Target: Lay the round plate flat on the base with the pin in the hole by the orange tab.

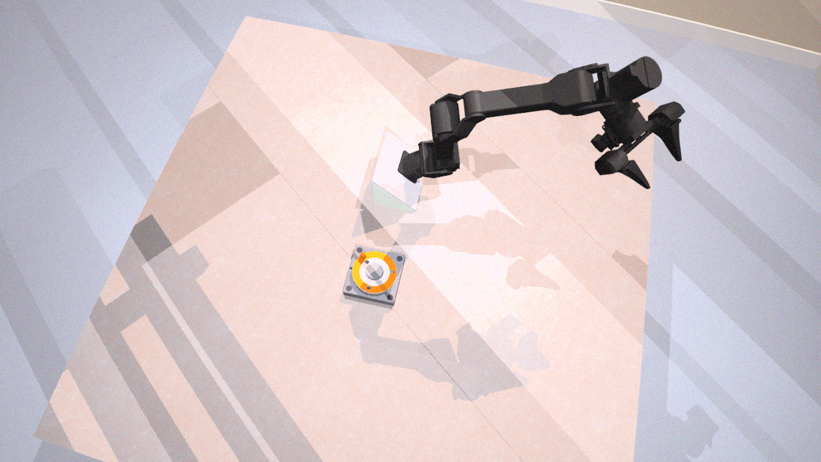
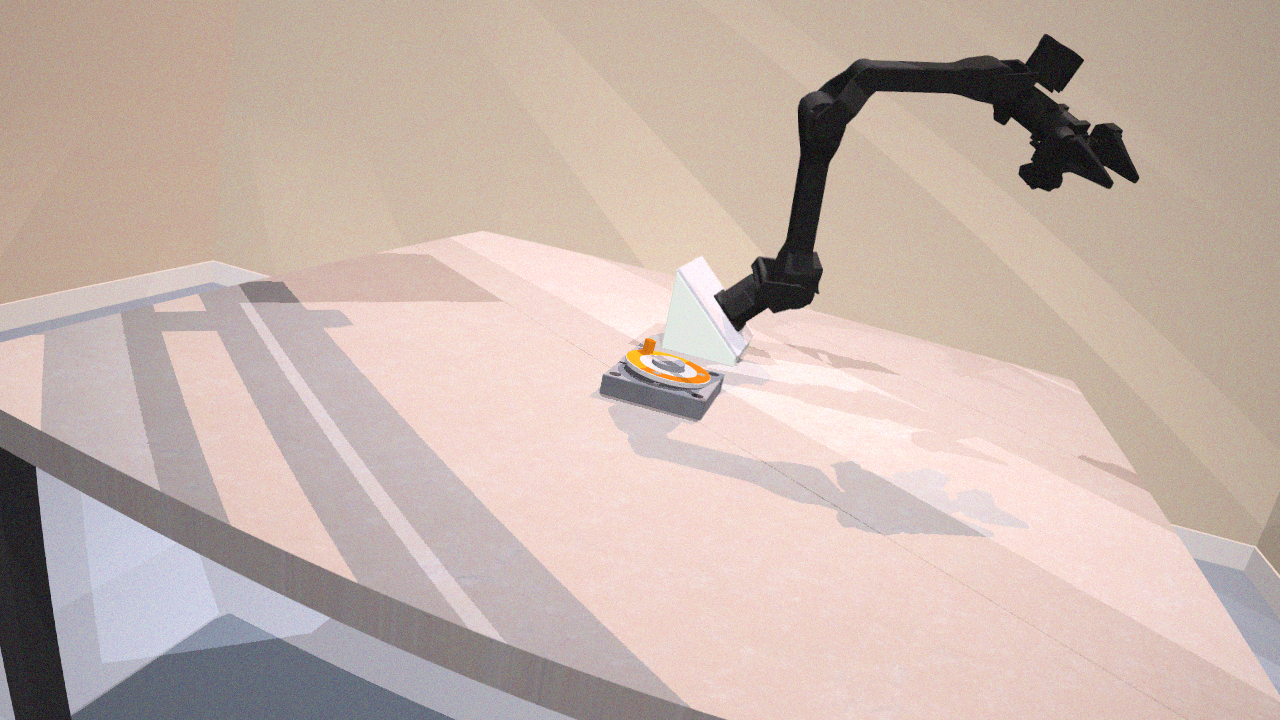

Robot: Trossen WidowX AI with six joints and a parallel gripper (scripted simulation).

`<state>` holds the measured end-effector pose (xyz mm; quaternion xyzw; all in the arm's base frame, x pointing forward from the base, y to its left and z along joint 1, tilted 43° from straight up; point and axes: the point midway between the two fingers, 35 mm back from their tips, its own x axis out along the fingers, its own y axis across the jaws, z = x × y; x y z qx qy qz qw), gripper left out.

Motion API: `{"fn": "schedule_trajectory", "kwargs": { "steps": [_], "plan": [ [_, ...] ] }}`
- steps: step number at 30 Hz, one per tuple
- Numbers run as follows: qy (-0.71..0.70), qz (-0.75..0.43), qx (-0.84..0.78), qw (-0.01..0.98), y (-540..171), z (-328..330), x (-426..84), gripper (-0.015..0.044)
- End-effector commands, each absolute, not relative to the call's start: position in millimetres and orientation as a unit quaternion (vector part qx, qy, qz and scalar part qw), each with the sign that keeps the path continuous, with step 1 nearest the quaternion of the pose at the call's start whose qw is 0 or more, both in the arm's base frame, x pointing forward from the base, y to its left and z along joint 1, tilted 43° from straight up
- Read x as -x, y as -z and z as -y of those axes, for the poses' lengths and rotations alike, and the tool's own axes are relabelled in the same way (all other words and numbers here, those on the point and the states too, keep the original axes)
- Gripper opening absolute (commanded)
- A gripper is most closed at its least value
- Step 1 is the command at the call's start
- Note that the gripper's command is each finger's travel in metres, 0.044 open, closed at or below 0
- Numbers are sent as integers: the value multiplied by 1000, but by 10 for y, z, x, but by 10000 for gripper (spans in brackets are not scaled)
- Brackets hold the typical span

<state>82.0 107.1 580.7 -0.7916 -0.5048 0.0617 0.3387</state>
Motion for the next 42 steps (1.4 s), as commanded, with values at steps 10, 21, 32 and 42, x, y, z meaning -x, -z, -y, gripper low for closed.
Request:
{"fn": "schedule_trajectory", "kwargs": {
  "steps": [10, 21, 32, 42],
  "plan": [
    [-87, 449, 828, 324, -5533, -1652, -807, 137],
    [-220, 296, 869, 330, -4564, -2411, -1547, 0],
    [-379, 31, 826, 416, -3198, -2182, -2670, 0],
    [-452, -200, 701, 514, -2202, -1454, -3222, 0]
  ]
}}
